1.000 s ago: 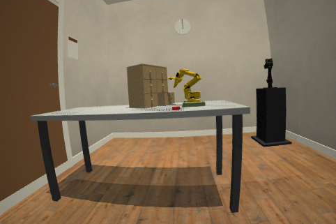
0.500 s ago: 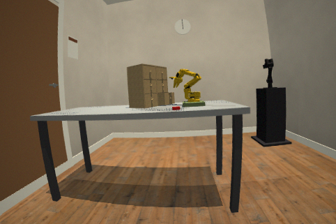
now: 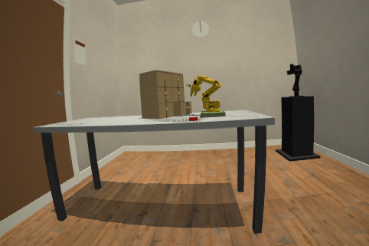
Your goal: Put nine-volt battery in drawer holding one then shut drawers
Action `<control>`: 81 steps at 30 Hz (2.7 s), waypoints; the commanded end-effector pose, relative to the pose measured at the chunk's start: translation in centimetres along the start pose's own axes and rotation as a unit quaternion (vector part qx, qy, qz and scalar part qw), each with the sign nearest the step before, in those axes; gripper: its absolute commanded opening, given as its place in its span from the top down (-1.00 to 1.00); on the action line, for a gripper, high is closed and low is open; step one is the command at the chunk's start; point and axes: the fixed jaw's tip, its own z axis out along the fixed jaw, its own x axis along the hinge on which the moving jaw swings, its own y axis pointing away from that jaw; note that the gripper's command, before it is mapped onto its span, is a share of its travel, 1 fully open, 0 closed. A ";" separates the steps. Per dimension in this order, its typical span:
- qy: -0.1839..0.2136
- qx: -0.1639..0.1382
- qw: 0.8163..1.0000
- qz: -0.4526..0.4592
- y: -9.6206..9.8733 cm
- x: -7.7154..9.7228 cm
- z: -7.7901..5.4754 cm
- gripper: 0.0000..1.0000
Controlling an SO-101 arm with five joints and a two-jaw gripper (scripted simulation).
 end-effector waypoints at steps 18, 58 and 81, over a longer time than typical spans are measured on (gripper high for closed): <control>-0.010 0.004 1.000 0.009 -0.2 -0.4 -0.1 0.57; -0.055 -0.009 0.998 -0.008 0.5 -1.9 -3.4 0.57; -0.054 -0.009 0.998 -0.008 0.5 -1.9 -3.4 0.57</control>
